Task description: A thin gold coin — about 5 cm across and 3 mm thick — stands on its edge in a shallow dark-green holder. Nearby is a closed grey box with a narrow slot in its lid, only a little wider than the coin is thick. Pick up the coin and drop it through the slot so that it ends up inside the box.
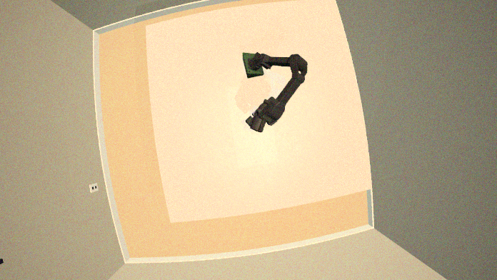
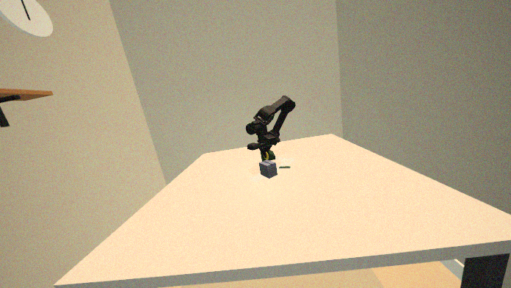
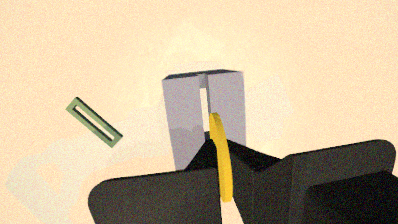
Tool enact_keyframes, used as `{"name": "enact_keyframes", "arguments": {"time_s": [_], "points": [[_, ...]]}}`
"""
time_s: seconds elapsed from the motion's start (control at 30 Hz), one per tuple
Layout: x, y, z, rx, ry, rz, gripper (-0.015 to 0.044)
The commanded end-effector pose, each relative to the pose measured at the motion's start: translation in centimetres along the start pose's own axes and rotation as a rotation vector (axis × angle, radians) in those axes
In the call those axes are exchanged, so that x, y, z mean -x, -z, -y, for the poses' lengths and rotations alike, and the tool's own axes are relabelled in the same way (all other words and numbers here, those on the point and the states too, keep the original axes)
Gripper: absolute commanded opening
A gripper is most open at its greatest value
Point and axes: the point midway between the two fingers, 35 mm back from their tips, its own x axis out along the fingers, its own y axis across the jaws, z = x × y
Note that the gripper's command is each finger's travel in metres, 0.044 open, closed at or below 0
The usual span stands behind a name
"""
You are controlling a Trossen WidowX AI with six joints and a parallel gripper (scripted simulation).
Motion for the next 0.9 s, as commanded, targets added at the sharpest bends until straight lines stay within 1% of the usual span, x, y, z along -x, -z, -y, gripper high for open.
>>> {"name": "enact_keyframes", "arguments": {"time_s": [0.0, 0.87], "points": [[-0.3, 0.1, 0.0, -0.011, -0.002, 0.000, 0.0000], [-1.4, 0.1, -0.1, -0.014, -0.002, 0.001, 0.0000]]}}
